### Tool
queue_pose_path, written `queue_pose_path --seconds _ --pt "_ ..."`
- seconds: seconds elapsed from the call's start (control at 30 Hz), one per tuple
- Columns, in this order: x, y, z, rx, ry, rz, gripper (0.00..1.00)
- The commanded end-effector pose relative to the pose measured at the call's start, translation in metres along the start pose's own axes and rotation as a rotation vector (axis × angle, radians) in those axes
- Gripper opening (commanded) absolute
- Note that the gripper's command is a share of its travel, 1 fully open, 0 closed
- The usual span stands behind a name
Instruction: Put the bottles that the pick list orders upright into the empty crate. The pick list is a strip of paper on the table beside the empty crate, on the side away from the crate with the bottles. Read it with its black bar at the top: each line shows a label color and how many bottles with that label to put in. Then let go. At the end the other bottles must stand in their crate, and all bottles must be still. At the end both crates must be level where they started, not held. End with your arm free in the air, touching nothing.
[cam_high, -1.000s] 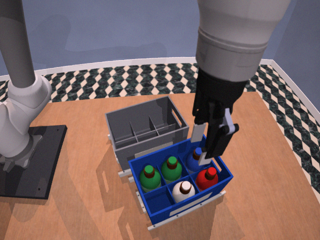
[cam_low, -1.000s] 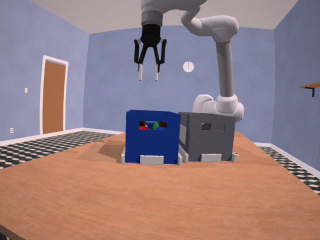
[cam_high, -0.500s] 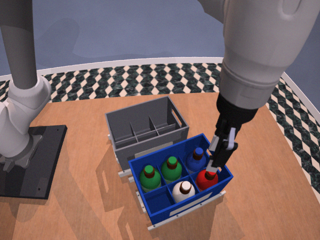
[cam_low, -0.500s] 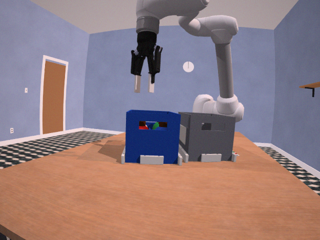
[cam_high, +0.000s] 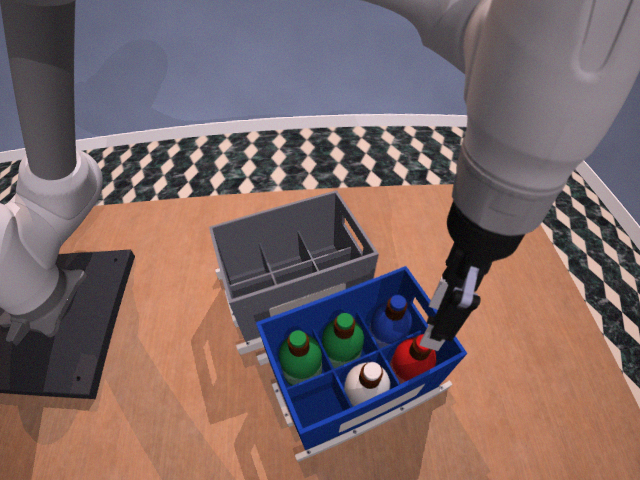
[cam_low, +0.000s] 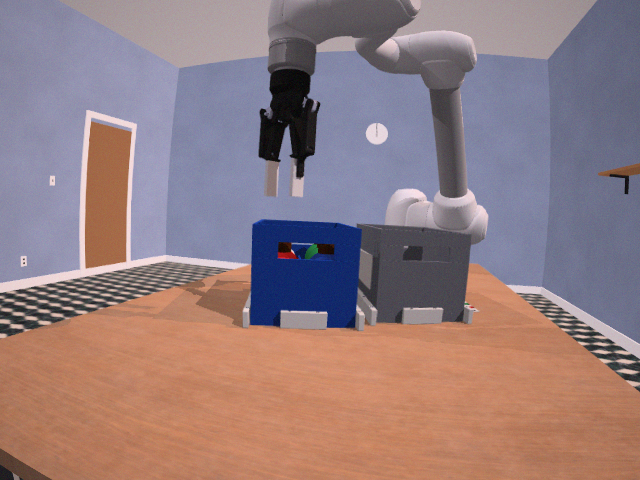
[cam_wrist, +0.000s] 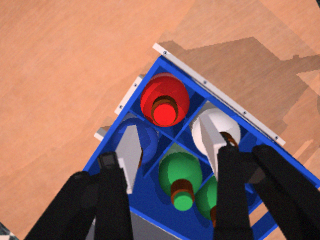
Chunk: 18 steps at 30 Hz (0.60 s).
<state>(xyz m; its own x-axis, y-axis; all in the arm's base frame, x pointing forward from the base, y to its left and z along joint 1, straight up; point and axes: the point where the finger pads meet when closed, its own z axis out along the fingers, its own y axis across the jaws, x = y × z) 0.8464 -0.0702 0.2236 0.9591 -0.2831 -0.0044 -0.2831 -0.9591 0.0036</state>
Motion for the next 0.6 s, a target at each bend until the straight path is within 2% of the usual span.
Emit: queue_pose_path --seconds 0.0,0.57 --pt "0.0 0.0 0.0 0.0 0.0 0.0 0.38" --pt "0.0 0.0 0.02 0.0 0.0 0.0 0.38"
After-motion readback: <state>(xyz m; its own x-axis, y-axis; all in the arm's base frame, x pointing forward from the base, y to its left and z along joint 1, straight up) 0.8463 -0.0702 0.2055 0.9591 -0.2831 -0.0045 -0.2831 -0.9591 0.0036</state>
